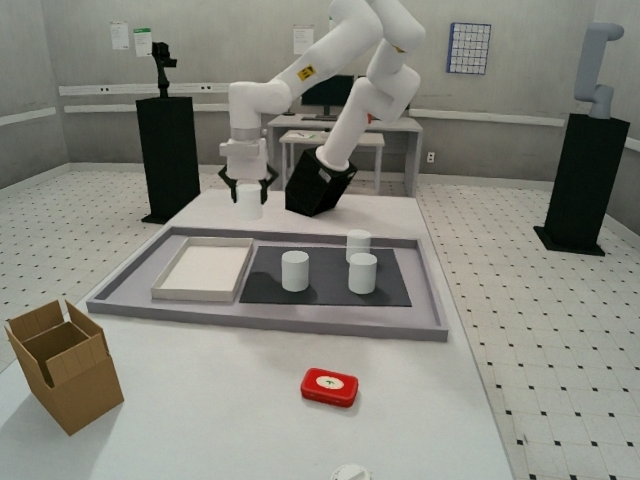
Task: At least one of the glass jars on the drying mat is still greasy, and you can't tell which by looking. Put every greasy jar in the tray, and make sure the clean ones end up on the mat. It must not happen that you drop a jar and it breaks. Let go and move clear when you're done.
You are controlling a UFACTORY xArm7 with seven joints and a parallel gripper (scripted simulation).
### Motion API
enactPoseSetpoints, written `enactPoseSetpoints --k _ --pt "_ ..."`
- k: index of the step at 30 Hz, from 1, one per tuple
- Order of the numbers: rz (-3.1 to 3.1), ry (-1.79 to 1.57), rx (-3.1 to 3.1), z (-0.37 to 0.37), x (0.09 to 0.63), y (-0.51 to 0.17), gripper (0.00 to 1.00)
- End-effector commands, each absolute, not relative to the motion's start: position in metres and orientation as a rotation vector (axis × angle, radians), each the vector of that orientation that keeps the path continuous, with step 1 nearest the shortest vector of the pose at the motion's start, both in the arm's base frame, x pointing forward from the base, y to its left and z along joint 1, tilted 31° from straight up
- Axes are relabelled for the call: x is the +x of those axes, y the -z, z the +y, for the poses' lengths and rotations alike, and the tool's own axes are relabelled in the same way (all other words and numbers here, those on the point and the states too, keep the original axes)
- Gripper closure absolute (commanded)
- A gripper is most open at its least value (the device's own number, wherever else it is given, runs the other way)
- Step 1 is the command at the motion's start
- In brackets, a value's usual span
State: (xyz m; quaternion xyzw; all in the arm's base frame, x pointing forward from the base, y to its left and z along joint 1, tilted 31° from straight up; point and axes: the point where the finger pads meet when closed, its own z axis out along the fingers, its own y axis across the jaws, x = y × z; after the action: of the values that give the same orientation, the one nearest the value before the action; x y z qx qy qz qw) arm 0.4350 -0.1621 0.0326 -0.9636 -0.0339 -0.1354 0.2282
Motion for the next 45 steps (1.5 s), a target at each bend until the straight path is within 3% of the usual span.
enactPoseSetpoints --k 1,45 --pt "-0.091 0.377 -2.655 -0.176 0.443 -0.030 1.00" --pt "-0.091 0.377 -2.655 -0.264 0.501 -0.001 1.00"
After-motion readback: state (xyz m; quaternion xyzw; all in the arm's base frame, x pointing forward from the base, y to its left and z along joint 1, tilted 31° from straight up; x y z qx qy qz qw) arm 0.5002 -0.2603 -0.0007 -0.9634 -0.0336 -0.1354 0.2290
